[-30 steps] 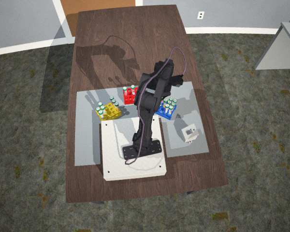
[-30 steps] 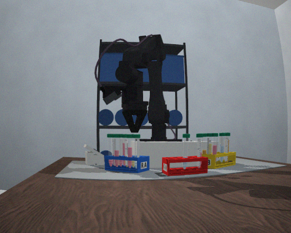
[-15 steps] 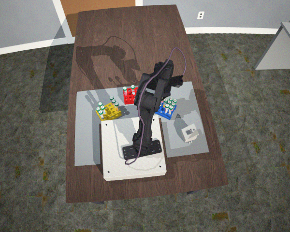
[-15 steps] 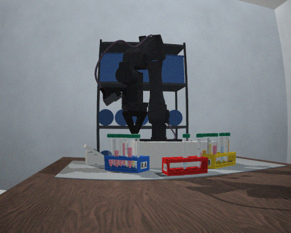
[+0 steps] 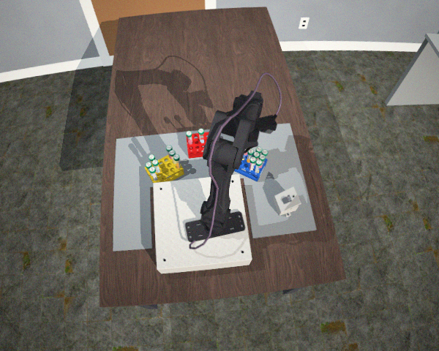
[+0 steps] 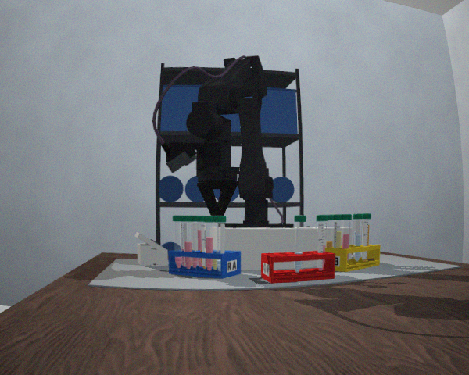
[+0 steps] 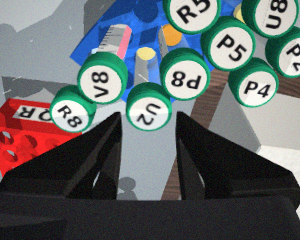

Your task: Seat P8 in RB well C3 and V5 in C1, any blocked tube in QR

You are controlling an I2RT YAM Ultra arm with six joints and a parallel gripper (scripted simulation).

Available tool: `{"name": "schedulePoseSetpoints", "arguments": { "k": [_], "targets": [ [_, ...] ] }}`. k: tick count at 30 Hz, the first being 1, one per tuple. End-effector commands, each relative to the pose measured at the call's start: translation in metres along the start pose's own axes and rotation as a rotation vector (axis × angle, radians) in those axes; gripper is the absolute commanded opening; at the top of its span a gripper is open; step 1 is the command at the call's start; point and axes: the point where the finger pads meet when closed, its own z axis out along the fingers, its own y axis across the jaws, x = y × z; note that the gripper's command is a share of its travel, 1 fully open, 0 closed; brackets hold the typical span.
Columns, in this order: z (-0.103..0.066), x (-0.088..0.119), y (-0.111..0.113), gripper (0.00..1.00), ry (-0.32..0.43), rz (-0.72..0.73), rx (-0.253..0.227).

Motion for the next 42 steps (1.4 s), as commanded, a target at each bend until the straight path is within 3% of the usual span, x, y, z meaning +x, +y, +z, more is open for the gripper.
{"name": "schedulePoseSetpoints", "arguments": {
  "k": [1, 13, 15, 16, 24, 25, 42],
  "targets": [
    [-0.01, -0.006, 0.006, 0.3, -0.03, 0.005, -0.041],
    [0.013, 0.0, -0.003, 0.3, 0.006, 0.006, 0.006],
    [0.013, 0.0, -0.003, 0.3, 0.006, 0.006, 0.006],
    [0.004, -0.007, 0.007, 0.3, -0.016, 0.005, -0.023],
    [0.003, -0.002, 0.002, 0.3, -0.011, 0.001, -0.014],
    [0.003, -0.002, 0.002, 0.0, -0.011, 0.001, -0.014],
    [0.003, -0.002, 0.002, 0.0, -0.011, 0.001, -0.014]
  ]
}}
